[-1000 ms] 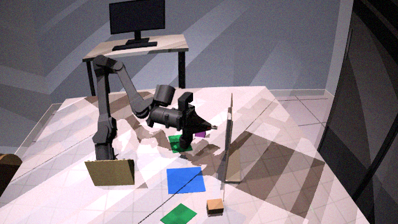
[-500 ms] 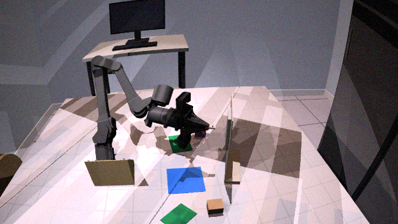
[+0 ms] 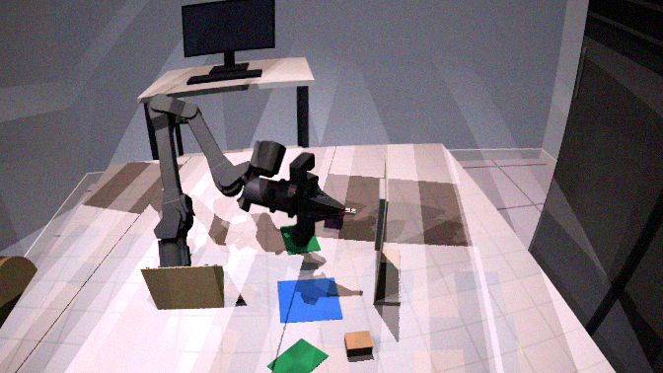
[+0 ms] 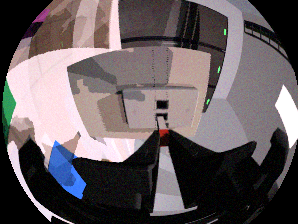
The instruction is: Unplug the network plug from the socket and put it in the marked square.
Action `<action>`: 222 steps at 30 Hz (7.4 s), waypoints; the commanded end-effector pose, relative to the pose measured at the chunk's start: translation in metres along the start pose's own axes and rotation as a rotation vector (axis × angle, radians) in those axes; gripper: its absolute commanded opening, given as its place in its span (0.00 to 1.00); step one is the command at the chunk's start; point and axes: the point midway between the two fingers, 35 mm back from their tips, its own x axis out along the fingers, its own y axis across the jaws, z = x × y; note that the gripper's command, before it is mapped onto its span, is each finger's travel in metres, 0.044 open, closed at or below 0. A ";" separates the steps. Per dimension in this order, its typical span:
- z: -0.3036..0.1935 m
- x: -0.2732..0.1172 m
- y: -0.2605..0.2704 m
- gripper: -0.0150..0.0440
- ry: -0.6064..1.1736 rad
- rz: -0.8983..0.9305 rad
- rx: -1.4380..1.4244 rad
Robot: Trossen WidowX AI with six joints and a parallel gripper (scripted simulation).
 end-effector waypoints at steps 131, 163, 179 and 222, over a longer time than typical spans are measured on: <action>-0.104 -0.011 0.083 0.25 -0.284 0.945 -0.157; -0.102 -0.014 0.118 0.25 -0.283 0.943 -0.155; -0.102 -0.014 0.117 0.52 -0.288 0.944 -0.156; -0.109 -0.025 0.071 0.52 -0.279 0.945 -0.159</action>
